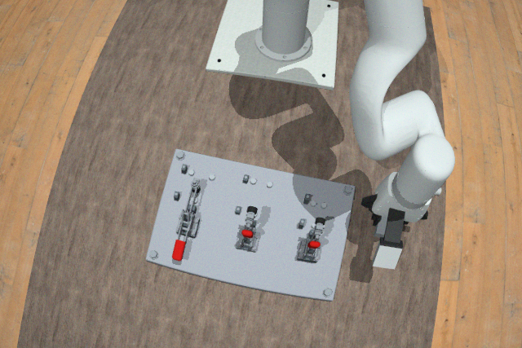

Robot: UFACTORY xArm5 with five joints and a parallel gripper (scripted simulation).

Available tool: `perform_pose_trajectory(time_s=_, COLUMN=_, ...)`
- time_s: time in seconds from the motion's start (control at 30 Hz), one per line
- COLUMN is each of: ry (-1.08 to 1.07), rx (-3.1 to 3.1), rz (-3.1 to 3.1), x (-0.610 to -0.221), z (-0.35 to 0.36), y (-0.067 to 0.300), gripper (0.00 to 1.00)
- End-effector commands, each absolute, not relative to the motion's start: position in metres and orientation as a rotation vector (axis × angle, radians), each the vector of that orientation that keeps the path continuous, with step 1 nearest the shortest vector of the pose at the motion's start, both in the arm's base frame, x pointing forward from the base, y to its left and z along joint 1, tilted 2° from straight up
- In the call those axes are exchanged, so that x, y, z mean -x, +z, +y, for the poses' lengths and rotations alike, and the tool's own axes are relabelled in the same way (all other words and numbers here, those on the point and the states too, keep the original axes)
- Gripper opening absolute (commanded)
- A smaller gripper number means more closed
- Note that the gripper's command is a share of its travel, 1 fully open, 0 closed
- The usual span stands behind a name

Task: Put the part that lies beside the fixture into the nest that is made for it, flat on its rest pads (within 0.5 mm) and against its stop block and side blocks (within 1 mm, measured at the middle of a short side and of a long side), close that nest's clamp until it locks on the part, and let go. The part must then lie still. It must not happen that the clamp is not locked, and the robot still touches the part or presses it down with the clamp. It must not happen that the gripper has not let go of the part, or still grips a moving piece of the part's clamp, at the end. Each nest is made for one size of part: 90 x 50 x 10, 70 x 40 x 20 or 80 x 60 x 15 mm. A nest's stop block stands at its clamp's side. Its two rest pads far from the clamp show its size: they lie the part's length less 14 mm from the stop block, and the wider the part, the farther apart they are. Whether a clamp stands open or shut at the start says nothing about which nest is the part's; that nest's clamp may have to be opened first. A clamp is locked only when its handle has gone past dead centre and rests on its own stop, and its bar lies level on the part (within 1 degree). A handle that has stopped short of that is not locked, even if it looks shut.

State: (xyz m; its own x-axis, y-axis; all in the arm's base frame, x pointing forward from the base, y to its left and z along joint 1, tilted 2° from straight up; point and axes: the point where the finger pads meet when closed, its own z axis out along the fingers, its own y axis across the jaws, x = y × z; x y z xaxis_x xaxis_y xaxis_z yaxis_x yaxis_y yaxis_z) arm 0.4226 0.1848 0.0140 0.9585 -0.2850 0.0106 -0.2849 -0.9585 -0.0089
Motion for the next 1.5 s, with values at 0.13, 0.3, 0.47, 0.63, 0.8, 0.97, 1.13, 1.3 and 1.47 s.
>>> perform_pose_trajectory(time_s=0.13, ry=-0.023, rx=3.1, rz=0.451, x=-0.424, z=0.185, y=0.015, gripper=0.0)
perform_pose_trajectory(time_s=0.3, ry=-0.023, rx=3.1, rz=0.451, x=-0.424, z=0.185, y=0.015, gripper=0.0)
perform_pose_trajectory(time_s=0.47, ry=-0.023, rx=3.1, rz=0.451, x=-0.424, z=0.185, y=0.015, gripper=0.0)
perform_pose_trajectory(time_s=0.63, ry=-0.023, rx=3.1, rz=0.451, x=-0.424, z=0.185, y=0.018, gripper=0.0)
perform_pose_trajectory(time_s=0.8, ry=-0.023, rx=3.1, rz=0.451, x=-0.424, z=0.186, y=0.023, gripper=0.0)
perform_pose_trajectory(time_s=0.97, ry=-0.023, rx=3.1, rz=0.451, x=-0.423, z=0.186, y=0.035, gripper=0.0)
perform_pose_trajectory(time_s=1.13, ry=-0.023, rx=3.1, rz=0.451, x=-0.423, z=0.186, y=0.052, gripper=0.0)
perform_pose_trajectory(time_s=1.3, ry=-0.023, rx=3.1, rz=0.451, x=-0.422, z=0.187, y=0.072, gripper=0.0)
perform_pose_trajectory(time_s=1.47, ry=-0.023, rx=3.1, rz=0.451, x=-0.422, z=0.187, y=0.085, gripper=0.0)
